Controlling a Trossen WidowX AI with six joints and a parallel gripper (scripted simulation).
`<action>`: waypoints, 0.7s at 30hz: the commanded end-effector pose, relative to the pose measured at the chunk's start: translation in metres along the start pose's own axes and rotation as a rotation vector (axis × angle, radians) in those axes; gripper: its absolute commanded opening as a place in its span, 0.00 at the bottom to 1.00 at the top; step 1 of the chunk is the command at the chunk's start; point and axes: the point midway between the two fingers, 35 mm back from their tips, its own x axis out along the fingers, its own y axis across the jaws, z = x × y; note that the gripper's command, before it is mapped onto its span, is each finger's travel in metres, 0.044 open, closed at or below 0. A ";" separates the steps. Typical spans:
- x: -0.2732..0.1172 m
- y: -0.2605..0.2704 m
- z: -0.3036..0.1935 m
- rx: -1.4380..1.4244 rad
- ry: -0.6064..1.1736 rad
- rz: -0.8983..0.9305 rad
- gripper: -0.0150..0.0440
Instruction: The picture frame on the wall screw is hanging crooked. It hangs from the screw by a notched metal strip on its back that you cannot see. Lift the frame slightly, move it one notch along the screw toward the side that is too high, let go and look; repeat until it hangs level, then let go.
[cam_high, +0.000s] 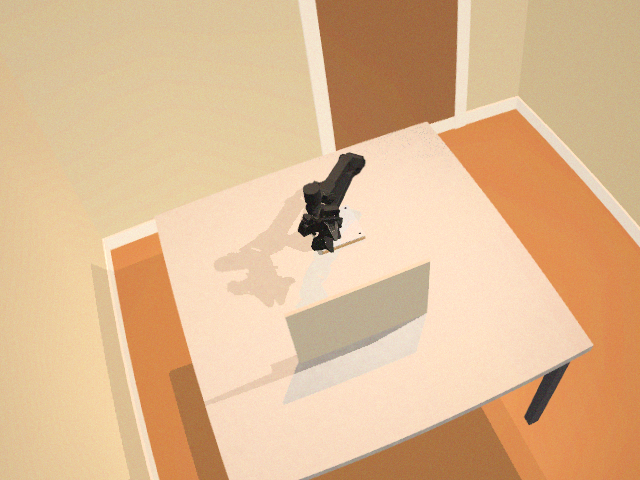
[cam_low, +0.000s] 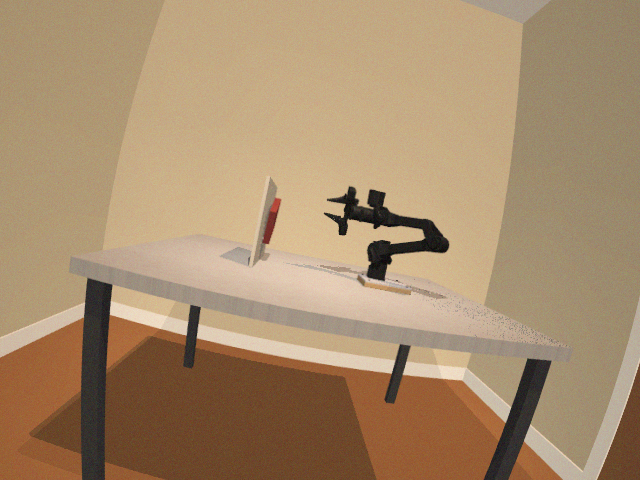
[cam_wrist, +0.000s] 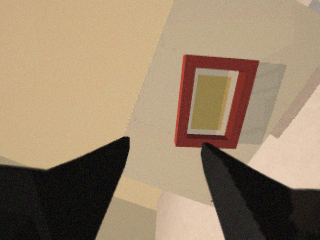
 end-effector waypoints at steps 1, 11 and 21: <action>0.000 0.000 -0.001 -0.004 0.003 0.002 0.69; 0.030 -0.014 0.004 -0.002 0.000 0.004 0.69; 0.069 -0.037 -0.012 -0.003 0.001 0.009 0.69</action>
